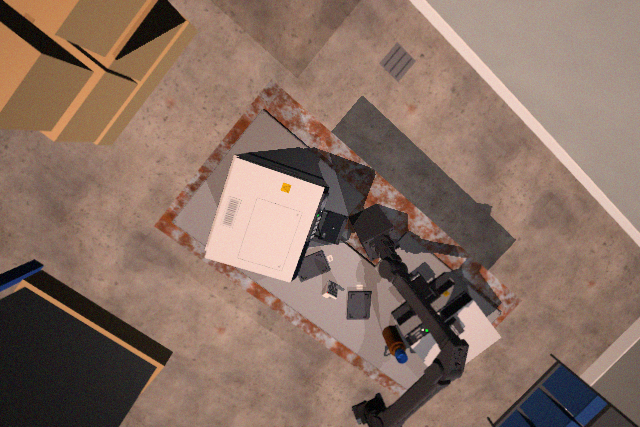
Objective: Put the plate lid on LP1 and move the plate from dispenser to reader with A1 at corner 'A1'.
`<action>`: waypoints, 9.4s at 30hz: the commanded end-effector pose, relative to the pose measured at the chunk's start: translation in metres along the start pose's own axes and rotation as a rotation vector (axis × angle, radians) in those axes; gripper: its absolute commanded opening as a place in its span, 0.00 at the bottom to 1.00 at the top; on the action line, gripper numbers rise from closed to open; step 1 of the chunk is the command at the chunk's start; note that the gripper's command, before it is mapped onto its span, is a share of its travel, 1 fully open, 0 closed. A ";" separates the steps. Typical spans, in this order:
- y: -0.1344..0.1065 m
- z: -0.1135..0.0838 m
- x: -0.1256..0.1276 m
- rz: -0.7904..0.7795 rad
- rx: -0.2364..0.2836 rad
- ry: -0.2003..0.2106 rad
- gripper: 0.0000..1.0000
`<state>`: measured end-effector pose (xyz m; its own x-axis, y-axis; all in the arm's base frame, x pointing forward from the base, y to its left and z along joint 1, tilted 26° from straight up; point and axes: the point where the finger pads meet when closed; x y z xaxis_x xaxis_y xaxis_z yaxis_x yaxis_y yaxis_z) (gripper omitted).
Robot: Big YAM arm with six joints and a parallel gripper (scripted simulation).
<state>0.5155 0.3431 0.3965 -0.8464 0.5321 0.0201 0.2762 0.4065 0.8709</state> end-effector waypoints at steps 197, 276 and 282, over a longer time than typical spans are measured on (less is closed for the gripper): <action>-0.421 -0.253 0.090 1.006 0.704 -0.313 1.00; -0.324 -0.221 0.350 1.179 0.570 -0.234 1.00; -0.317 -0.228 0.363 1.222 0.565 -0.198 1.00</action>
<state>0.0171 0.2250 0.2054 0.0698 0.8950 0.4406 0.9923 -0.1077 0.0616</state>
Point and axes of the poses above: the point where the finger pads meet when closed, its own z axis out along the fingers, its own x axis across the jaws, y = z × x, and after that the axes turned 6 degrees about z, right-handed
